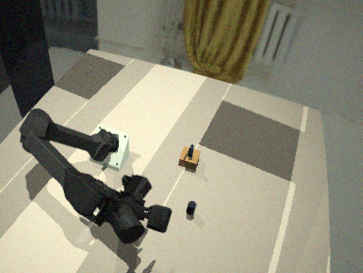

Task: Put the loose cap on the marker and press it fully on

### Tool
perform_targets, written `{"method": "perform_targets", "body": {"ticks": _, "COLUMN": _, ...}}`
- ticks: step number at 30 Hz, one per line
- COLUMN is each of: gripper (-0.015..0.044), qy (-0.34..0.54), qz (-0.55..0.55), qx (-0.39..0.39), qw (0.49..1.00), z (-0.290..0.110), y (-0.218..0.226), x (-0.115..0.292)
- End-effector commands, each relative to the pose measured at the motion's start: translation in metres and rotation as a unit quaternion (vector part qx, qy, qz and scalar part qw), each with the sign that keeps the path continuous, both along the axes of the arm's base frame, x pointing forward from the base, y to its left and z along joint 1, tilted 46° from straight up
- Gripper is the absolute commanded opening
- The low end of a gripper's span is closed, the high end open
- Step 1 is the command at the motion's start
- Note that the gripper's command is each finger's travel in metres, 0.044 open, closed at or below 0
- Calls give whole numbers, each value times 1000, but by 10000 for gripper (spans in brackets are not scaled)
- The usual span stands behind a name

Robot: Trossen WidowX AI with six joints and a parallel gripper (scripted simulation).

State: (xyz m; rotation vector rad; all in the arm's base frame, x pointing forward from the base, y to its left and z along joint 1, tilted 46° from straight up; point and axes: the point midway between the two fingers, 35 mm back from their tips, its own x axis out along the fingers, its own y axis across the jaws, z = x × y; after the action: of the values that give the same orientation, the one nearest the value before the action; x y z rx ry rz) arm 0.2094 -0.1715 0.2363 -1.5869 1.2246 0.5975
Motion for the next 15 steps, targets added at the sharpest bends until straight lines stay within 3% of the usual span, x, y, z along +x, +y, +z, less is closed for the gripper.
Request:
{"method": "perform_targets", "body": {"ticks": 1, "gripper": 236, "qy": 71, "qz": -59, "qx": 21, "qw": 996, "z": -27, "y": 5, "x": 26}}
{"method": "perform_targets", "body": {"ticks": 9, "gripper": 236, "qy": 186, "qz": -150, "qx": -57, "qw": 969, "z": -80, "y": 35, "x": 83}}
{"method": "perform_targets", "body": {"ticks": 15, "gripper": 236, "qy": 206, "qz": -169, "qx": -154, "qw": 952, "z": -109, "y": 66, "x": 115}}
